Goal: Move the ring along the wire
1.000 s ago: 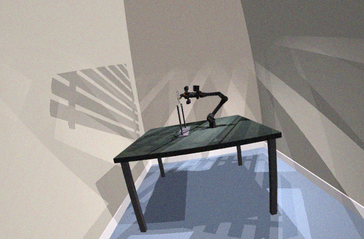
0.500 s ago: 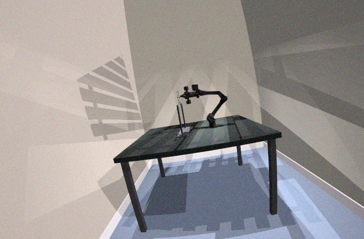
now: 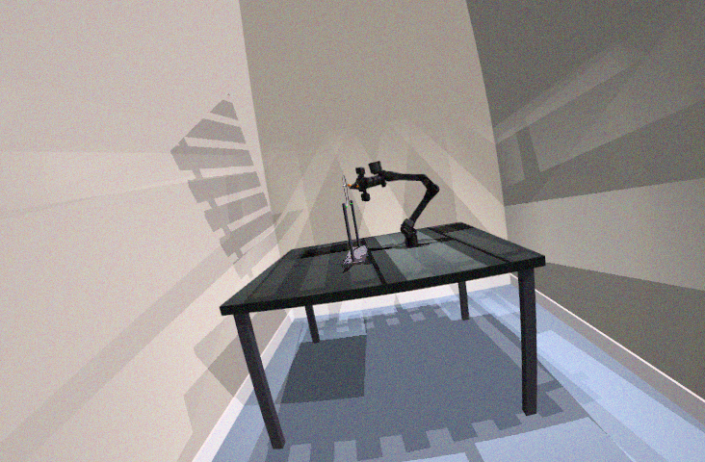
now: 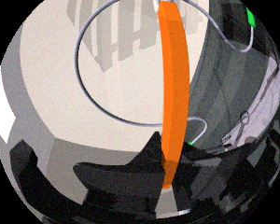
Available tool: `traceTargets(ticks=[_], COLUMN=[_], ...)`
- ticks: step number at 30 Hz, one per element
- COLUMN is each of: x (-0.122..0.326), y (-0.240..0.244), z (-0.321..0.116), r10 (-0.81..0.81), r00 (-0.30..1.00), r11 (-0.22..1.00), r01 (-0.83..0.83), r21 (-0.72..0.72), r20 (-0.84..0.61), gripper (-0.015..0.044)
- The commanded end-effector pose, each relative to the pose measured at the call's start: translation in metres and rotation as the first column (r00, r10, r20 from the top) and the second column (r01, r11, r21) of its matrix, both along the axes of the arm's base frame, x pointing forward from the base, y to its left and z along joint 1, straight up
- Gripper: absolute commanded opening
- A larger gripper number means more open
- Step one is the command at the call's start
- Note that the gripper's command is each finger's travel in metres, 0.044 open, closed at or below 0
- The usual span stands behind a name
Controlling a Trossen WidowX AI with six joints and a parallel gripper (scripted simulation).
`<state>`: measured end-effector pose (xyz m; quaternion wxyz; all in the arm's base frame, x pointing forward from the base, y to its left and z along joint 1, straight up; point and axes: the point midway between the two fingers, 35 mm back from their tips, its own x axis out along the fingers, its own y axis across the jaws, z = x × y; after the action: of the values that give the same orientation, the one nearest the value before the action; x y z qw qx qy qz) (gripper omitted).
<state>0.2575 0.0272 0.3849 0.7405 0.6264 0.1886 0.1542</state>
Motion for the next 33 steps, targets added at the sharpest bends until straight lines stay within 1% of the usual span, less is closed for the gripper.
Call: traceTargets(ticks=[1,17,33], x=[0.000,0.000,0.000], y=[0.000,-0.003,-0.007], z=[-0.001,-0.009,-0.015], r10=[-0.002,-0.009,-0.022], r00=[1.000,1.000,0.999], r11=[0.998,0.959,0.870], r01=[0.002,0.005,0.007], r21=[-0.061,-0.285,-0.494], r20=[0.000,-0.014,-0.025], gripper=[-0.0150,-0.0150,-0.0150])
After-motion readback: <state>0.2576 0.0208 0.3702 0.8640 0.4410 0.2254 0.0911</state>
